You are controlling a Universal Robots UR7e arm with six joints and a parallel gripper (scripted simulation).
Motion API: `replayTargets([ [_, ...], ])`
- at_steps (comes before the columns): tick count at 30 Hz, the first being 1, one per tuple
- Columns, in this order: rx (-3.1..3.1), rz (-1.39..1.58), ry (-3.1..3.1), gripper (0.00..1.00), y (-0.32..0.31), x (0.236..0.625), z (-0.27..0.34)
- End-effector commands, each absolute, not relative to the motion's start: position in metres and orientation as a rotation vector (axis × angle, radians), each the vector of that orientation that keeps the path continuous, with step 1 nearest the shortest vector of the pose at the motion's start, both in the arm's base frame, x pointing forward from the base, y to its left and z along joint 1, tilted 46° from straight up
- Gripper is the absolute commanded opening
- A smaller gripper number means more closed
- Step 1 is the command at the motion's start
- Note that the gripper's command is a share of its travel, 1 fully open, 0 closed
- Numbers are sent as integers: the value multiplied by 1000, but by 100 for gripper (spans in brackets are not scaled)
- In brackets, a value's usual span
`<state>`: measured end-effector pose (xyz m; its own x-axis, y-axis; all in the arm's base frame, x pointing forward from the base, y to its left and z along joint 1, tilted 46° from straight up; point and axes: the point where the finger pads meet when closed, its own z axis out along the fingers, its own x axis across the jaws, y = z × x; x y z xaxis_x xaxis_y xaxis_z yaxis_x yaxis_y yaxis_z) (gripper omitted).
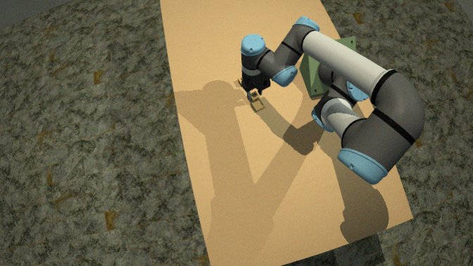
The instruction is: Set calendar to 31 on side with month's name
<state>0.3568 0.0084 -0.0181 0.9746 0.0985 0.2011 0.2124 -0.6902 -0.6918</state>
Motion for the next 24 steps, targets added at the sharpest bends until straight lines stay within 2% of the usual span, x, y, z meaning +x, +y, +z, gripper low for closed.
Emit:
replayTargets([
  [1, -2334, -188, -215, 90, 17, 357, -25],
  [24, -2336, -191, -216, 90, 19, 358, -28],
])
